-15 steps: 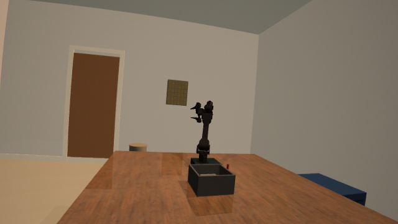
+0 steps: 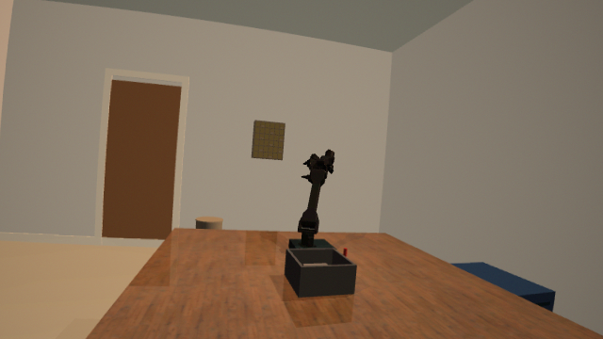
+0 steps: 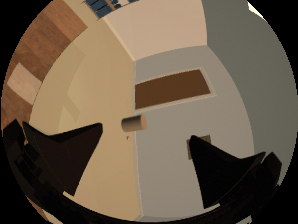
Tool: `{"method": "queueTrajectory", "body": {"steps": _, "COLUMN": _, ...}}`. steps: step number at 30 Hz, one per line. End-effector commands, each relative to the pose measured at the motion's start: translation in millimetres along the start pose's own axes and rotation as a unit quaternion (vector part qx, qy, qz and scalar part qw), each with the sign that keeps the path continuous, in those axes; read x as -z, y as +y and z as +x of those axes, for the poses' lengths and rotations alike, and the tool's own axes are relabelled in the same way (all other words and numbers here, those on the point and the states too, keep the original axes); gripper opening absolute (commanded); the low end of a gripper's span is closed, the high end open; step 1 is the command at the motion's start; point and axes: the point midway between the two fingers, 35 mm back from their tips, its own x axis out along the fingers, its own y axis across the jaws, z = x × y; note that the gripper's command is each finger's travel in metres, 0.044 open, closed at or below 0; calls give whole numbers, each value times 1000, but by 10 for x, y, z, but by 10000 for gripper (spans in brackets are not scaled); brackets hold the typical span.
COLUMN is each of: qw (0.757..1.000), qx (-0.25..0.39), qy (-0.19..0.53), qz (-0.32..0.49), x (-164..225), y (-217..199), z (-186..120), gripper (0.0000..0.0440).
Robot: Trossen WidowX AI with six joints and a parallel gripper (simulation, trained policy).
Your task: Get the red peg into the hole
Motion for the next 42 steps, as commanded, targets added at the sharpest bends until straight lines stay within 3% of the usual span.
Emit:
{"method": "queueTrajectory", "body": {"steps": 1, "qw": 997, "qx": 10, "qy": 43, "qz": 66, "x": 138, "y": -20, "z": -253, "gripper": 440}}
{"method": "queueTrajectory", "body": {"steps": 11, "qw": 968, "qx": 45, "qy": 128, "qz": 212, "x": 418, "y": -4, "z": -838, "gripper": 440}}
{"method": "queueTrajectory", "body": {"steps": 21, "qw": 910, "qx": 96, "qy": 202, "qz": 350, "x": 630, "y": 86, "z": -1439, "gripper": 440}}
{"method": "queueTrajectory", "body": {"steps": 31, "qw": 825, "qx": 159, "qy": 263, "qz": 475, "x": 766, "y": 244, "z": -2056, "gripper": 440}}
{"method": "queueTrajectory", "body": {"steps": 42, "qw": 704, "qx": 239, "qy": 313, "qz": 591, "x": 814, "y": 487, "z": -2741, "gripper": 440}}
